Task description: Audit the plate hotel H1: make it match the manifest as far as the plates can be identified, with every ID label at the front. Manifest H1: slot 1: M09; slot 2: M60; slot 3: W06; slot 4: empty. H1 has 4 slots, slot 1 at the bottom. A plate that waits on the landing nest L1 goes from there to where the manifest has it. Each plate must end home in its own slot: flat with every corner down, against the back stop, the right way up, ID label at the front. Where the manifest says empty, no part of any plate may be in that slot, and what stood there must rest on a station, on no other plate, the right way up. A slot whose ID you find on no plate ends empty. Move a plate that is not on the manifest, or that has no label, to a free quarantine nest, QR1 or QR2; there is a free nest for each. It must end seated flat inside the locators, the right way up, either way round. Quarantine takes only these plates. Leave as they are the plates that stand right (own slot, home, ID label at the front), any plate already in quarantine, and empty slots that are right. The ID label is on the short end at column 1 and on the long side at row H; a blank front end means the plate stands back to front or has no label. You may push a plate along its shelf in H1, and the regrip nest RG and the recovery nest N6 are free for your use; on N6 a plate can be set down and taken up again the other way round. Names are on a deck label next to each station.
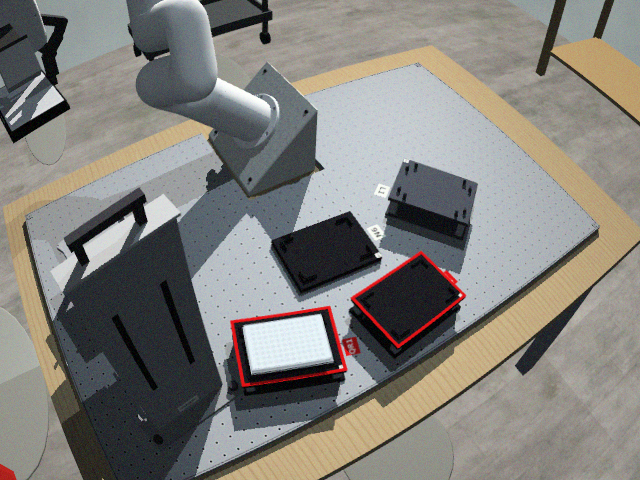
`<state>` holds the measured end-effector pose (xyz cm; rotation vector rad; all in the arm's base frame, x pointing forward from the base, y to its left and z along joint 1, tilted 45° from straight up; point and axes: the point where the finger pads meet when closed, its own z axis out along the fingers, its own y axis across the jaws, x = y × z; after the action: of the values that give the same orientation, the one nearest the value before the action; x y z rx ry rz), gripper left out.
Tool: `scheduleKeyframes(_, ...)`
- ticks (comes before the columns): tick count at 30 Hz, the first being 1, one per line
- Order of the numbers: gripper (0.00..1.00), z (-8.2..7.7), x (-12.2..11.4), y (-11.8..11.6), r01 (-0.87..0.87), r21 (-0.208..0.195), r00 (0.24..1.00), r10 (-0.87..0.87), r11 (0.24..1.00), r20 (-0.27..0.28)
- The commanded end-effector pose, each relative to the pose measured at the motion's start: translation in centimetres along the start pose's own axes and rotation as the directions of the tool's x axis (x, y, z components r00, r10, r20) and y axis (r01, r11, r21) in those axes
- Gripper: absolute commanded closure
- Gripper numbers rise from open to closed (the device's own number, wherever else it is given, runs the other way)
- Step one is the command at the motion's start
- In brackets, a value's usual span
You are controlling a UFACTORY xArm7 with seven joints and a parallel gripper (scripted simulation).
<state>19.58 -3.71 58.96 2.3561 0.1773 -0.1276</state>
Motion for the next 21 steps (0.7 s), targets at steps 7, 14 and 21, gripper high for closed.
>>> scheduleKeyframes(7,1.0,1.3,0.0,0.0,0.0,-0.004,1.0,0.0,1.0,-0.003)
scheduleKeyframes(14,1.0,2.5,0.0,0.0,0.0,-0.004,1.0,0.0,1.0,-0.003)
scheduleKeyframes(21,1.0,3.3,0.0,0.0,0.0,-0.004,1.0,0.0,1.0,-0.003)
